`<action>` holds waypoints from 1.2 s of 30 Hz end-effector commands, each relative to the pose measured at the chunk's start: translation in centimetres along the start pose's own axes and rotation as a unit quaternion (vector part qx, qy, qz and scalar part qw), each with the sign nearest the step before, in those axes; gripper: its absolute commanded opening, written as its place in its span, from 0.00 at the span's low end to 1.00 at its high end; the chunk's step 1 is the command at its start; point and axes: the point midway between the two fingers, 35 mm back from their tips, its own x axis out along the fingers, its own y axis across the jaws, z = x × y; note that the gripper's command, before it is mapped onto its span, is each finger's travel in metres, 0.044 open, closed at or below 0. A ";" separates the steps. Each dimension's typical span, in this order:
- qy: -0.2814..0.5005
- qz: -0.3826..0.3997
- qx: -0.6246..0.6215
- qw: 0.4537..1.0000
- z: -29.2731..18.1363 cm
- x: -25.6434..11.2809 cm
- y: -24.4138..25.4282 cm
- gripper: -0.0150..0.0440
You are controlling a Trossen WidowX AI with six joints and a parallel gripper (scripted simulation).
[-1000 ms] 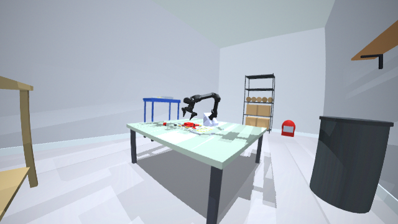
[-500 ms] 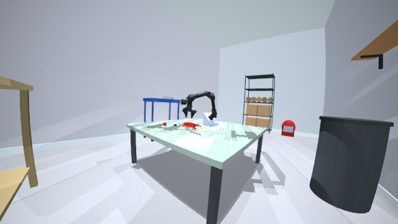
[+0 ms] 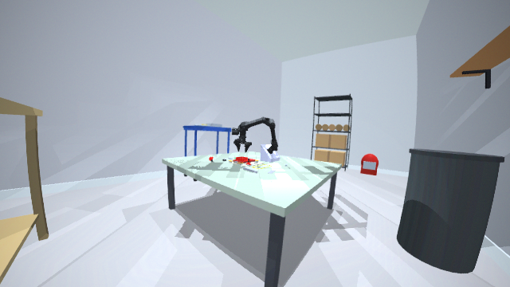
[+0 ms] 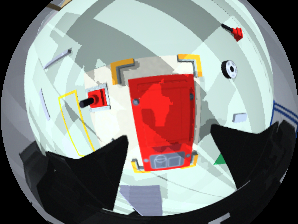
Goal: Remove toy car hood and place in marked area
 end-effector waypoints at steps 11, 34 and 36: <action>-0.001 0.002 0.003 1.000 0.0 1.1 0.0 1.00; -0.001 0.002 0.002 1.000 0.1 2.6 0.0 1.00; -0.001 0.002 0.002 1.000 0.1 2.8 0.0 1.00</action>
